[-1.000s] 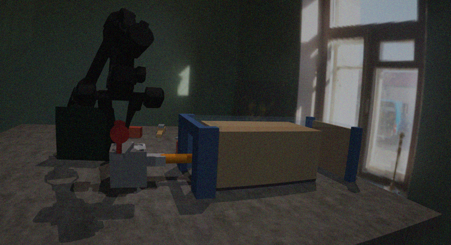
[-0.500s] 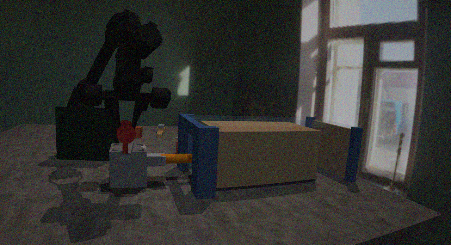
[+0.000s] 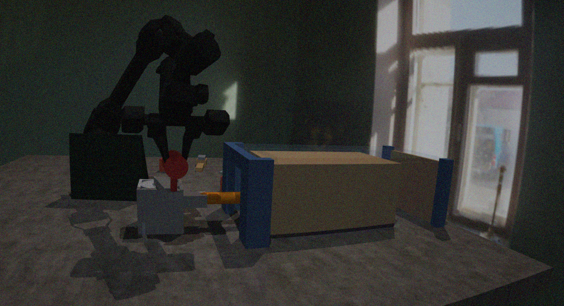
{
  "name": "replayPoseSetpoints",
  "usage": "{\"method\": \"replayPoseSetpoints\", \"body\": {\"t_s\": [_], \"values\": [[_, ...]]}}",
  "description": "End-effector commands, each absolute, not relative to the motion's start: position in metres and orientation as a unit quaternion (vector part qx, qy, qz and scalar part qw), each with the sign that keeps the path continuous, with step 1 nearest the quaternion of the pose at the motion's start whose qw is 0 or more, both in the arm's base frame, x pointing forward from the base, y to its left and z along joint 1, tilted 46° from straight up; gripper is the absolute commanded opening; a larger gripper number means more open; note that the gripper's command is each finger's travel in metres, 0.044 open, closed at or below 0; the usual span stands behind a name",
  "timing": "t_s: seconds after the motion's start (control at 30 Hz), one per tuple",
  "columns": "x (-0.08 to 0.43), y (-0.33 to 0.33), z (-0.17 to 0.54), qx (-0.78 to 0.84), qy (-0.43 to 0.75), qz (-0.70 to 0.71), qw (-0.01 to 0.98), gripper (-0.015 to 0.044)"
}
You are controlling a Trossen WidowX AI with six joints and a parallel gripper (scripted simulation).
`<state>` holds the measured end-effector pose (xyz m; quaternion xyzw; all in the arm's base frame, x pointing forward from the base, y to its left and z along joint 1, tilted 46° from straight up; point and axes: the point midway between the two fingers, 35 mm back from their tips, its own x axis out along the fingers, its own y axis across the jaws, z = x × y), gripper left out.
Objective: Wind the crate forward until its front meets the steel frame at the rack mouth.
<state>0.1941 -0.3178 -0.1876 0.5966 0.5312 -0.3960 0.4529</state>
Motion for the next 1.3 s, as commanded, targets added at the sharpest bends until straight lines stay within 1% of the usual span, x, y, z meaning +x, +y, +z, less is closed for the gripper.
{"method": "replayPoseSetpoints", "body": {"t_s": [0.0,1.27], "values": [[0.214,-0.303,-0.187,0.608,0.535,-0.376,0.45,0.0],[0.252,-0.283,-0.163,0.609,0.536,-0.374,0.45,0.0]]}}
